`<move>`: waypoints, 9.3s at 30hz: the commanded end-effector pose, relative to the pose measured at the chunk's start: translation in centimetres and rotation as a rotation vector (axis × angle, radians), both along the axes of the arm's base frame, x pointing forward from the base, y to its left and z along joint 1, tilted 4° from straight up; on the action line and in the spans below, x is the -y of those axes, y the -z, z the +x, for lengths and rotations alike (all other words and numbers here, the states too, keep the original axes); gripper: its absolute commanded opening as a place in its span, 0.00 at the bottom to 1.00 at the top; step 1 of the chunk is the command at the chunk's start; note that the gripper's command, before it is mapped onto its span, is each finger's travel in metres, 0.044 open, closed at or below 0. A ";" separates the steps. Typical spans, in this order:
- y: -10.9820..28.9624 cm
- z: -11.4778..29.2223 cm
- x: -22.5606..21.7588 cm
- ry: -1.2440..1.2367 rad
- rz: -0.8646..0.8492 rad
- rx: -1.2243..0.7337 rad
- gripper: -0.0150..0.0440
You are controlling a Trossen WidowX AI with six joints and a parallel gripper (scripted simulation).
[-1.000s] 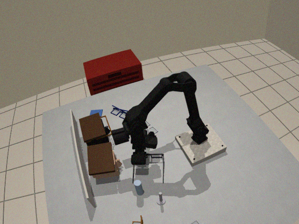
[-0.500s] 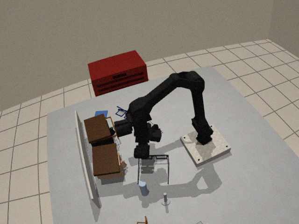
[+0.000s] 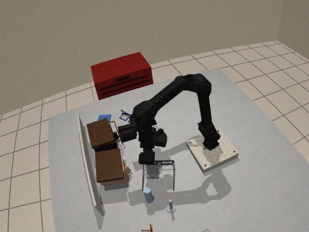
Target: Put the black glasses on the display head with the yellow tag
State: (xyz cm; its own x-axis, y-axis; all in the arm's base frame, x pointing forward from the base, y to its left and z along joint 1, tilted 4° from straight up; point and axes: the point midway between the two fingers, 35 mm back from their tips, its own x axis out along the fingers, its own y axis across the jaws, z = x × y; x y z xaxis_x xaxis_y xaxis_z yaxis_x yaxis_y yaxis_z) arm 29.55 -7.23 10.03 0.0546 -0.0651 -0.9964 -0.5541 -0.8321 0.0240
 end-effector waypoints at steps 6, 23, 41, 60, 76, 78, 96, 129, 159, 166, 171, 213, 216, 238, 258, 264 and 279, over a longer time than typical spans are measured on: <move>-0.4 0.2 -0.2 0.000 0.002 0.005 0.49; 1.7 0.5 0.0 0.000 0.002 0.005 0.49; 4.6 0.6 0.1 0.000 0.002 0.005 0.49; 5.3 0.6 0.2 0.003 -0.002 0.007 0.39; 5.3 0.6 0.2 0.003 -0.002 0.007 0.25; 5.0 0.6 0.2 0.003 -0.002 0.007 0.25; -4.2 0.2 -0.4 0.000 0.002 0.006 0.25; -6.5 -5.7 6.2 0.324 0.238 0.149 0.25; -9.6 -13.1 10.6 0.678 0.399 0.468 0.25; -10.5 -14.7 11.2 0.754 0.412 0.561 0.25; -11.1 -15.9 11.6 0.806 0.414 0.630 0.25; -11.5 -17.1 11.9 0.905 0.429 0.694 0.25; -11.1 -16.5 11.5 0.926 0.450 0.647 0.25; -8.1 -12.5 7.9 1.074 0.480 0.313 0.25; -6.0 -9.6 4.1 1.197 0.346 0.110 0.25; -5.5 -8.9 2.9 1.230 0.287 0.078 0.25; -4.6 -7.2 -0.2 1.306 0.131 0.066 0.25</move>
